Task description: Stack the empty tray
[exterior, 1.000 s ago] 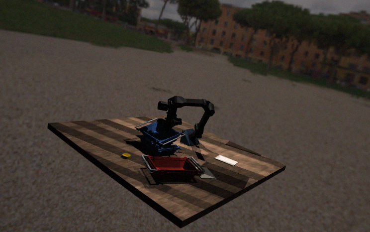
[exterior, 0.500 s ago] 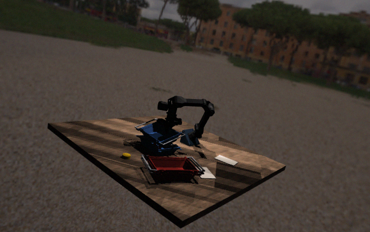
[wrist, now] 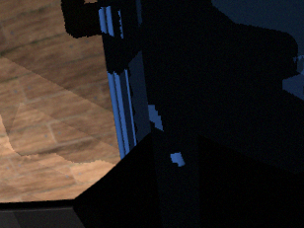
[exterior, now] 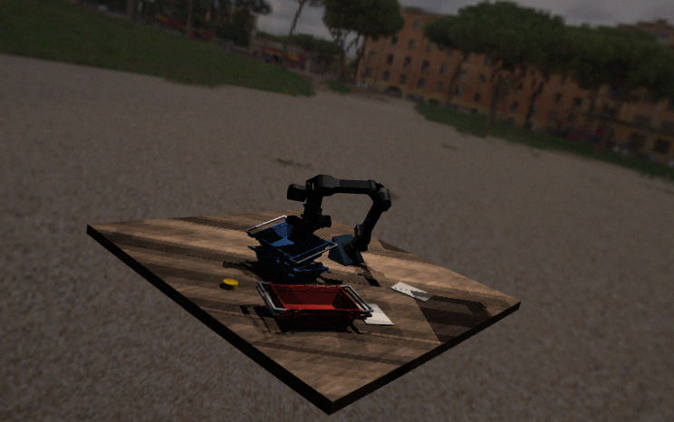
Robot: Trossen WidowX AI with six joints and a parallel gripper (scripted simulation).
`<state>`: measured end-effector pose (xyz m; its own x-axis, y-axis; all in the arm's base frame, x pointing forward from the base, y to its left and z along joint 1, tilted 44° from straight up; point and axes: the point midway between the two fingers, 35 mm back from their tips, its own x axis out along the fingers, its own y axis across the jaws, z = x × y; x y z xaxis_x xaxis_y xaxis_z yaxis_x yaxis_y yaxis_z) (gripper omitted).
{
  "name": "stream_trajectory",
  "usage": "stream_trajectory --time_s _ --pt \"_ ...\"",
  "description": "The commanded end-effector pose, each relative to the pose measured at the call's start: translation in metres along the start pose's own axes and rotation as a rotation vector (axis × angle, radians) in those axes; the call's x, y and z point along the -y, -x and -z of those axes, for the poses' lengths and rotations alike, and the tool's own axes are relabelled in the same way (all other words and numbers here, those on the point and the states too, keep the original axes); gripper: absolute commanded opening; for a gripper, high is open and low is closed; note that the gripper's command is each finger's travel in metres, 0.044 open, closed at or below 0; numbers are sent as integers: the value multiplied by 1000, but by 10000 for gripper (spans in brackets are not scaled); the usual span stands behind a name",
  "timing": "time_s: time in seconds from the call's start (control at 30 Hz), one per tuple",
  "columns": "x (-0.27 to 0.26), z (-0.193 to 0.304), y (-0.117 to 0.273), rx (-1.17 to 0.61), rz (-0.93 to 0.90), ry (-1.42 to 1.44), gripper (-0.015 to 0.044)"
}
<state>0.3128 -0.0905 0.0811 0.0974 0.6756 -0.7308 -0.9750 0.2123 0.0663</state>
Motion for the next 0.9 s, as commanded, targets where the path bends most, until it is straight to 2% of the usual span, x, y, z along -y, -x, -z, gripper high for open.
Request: stream_trajectory --time_s 0.0,0.87 --pt "-6 1 -7 3 -19 -10 0" --pt "-8 2 -11 3 -26 -13 0"
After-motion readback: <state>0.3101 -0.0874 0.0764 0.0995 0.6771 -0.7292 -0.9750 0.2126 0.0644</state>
